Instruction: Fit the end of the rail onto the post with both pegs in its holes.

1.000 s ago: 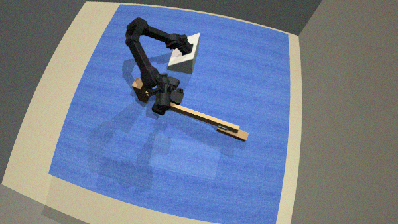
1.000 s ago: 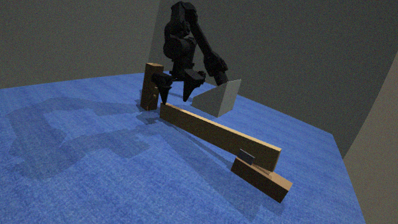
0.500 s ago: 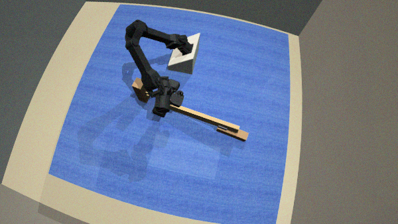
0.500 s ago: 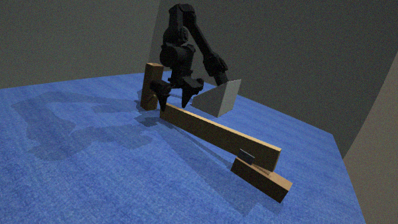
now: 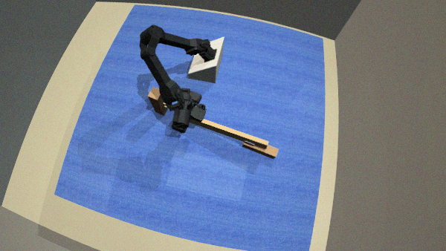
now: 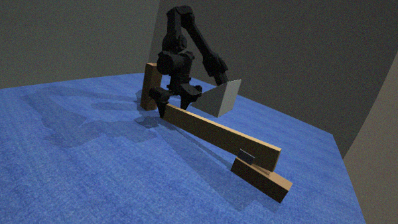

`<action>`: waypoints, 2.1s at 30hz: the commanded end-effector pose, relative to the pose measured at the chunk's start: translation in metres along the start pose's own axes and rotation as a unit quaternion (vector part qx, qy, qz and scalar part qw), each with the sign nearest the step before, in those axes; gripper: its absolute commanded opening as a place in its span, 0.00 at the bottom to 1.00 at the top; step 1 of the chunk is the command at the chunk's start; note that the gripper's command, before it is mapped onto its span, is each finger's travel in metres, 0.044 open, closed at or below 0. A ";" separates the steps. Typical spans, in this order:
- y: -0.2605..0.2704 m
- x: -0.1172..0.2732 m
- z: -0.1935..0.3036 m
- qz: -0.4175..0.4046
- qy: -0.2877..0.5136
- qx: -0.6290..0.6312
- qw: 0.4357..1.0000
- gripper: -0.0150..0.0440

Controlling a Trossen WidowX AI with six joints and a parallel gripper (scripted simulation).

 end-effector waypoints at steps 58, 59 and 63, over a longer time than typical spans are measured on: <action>0.001 -0.009 0.001 0.001 0.003 0.003 1.000 0.25; 0.001 -0.008 0.001 0.001 0.003 0.003 1.000 0.25; 0.001 -0.006 0.001 0.001 0.003 0.003 1.000 0.25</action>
Point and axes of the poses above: the point midway between the two fingers, 35 mm back from their tips, its own x axis back along the fingers, its own y axis across the jaws, z = x × y, the point moved 3 cm from there along x, back along the fingers, and after that the axes turned 4 degrees about -x, right-handed, at the moved point
